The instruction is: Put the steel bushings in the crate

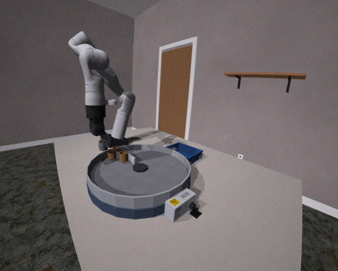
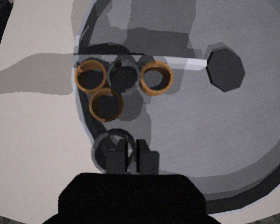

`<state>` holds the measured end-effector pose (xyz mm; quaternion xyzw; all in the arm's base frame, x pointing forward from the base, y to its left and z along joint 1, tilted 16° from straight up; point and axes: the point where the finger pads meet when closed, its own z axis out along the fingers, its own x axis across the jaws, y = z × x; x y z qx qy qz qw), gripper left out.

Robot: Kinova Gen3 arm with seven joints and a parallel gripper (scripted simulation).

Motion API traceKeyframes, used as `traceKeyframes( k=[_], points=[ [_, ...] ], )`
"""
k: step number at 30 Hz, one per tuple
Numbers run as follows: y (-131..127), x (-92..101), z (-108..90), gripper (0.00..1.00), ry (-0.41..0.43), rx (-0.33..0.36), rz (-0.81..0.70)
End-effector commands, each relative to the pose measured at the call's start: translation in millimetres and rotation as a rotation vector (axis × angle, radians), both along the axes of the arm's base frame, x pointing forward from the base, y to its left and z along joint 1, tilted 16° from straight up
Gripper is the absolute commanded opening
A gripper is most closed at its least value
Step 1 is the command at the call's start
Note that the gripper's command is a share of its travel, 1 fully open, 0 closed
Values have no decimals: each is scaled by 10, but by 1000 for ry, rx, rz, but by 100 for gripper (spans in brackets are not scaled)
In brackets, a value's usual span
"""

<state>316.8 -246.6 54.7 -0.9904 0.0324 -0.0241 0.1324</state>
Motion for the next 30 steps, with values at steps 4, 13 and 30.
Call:
traceKeyframes(
  k=[4,13,30],
  points=[
    [-18,-15,48,0,1,1,1],
    [-64,-13,171,0,0,0,-1],
    [291,175,306,0,0,-4,-5]
  ],
)
